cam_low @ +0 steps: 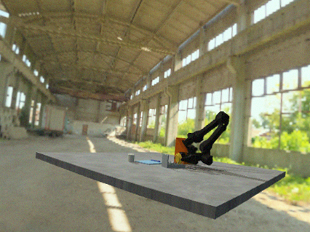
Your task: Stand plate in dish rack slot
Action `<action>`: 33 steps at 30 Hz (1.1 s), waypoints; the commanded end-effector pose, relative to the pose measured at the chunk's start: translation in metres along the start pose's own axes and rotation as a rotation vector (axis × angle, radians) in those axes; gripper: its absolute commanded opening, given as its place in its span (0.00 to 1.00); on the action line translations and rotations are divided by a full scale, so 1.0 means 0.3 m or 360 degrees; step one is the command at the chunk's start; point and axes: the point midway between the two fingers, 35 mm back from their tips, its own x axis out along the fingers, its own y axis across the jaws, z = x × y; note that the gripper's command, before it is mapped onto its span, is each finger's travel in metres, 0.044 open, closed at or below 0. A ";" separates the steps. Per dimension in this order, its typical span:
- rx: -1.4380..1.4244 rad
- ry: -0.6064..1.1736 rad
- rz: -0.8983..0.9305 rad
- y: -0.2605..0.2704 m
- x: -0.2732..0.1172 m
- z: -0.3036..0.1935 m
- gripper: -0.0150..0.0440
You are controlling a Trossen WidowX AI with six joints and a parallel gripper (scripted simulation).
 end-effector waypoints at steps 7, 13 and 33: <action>0.0000 0.0000 0.0000 0.000 0.000 0.000 0.79; 0.0000 0.0000 0.0000 0.000 0.000 0.000 0.93; 0.0008 -0.0009 -0.0014 0.043 -0.016 0.303 0.93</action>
